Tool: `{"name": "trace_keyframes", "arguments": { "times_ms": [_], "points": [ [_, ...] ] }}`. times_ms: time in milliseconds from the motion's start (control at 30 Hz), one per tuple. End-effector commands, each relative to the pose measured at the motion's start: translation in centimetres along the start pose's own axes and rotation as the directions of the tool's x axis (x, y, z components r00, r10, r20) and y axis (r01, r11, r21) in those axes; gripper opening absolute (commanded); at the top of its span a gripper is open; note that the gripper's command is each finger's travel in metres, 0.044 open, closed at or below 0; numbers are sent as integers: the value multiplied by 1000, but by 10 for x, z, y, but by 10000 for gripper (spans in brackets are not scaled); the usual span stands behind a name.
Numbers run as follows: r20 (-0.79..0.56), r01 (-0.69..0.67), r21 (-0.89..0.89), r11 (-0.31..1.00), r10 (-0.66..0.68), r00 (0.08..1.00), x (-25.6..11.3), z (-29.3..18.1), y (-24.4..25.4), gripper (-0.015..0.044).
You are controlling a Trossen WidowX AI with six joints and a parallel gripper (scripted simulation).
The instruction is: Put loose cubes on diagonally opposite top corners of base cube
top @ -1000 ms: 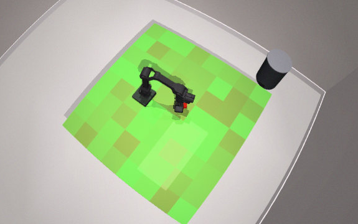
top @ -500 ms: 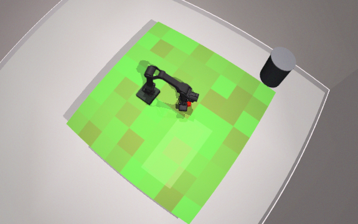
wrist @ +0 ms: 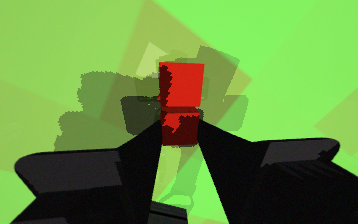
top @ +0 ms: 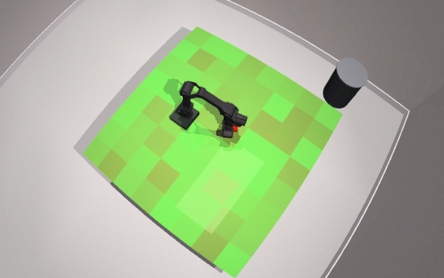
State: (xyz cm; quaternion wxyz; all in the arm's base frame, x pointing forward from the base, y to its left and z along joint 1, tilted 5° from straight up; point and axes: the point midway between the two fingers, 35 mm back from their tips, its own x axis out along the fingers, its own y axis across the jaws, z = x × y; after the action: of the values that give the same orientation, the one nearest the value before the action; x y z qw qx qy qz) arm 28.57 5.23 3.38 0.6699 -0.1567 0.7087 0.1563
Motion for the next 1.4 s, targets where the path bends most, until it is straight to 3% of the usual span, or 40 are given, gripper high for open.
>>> {"name": "trace_keyframes", "arguments": {
  "times_ms": [0,133,1367],
  "points": [
    [0,2,-5,1000,-2,1000,1,0,0,105],
    [0,2,-5,1000,-2,1000,1,0,0,205],
    [0,0,0,1000,0,1000,-54,0,0,205]
  ]
}}
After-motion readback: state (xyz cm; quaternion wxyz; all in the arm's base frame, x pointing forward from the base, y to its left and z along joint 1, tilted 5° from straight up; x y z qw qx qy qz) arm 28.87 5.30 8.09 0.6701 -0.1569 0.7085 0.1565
